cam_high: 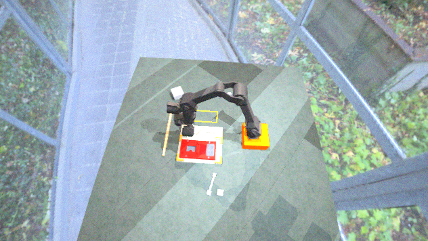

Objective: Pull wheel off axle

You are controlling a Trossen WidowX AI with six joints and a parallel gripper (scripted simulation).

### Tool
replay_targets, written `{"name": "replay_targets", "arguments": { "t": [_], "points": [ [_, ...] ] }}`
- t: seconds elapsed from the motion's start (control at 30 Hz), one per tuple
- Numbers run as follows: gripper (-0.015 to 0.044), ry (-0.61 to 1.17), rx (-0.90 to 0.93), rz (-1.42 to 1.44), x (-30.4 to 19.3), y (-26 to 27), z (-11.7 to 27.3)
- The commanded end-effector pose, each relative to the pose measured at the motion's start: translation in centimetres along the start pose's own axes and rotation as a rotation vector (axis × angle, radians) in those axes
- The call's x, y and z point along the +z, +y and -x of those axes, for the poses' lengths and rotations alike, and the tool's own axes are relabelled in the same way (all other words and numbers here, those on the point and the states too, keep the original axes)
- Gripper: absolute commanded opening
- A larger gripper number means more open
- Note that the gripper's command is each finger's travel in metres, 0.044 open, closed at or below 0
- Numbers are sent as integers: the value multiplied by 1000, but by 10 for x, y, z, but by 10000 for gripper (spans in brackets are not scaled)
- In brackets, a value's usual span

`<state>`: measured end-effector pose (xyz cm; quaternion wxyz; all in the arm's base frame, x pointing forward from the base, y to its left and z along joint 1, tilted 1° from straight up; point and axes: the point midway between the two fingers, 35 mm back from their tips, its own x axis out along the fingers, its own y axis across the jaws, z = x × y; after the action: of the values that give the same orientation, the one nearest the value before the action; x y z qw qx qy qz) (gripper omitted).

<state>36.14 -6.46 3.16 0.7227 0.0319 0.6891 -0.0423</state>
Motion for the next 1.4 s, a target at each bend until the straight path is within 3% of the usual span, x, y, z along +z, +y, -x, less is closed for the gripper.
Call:
{"name": "replay_targets", "arguments": {
  "t": [0.0,1.37],
  "points": [
    [0,-1,0,0,0,0,2],
    [0,1,-2,2,1,0,15]
  ]
}}
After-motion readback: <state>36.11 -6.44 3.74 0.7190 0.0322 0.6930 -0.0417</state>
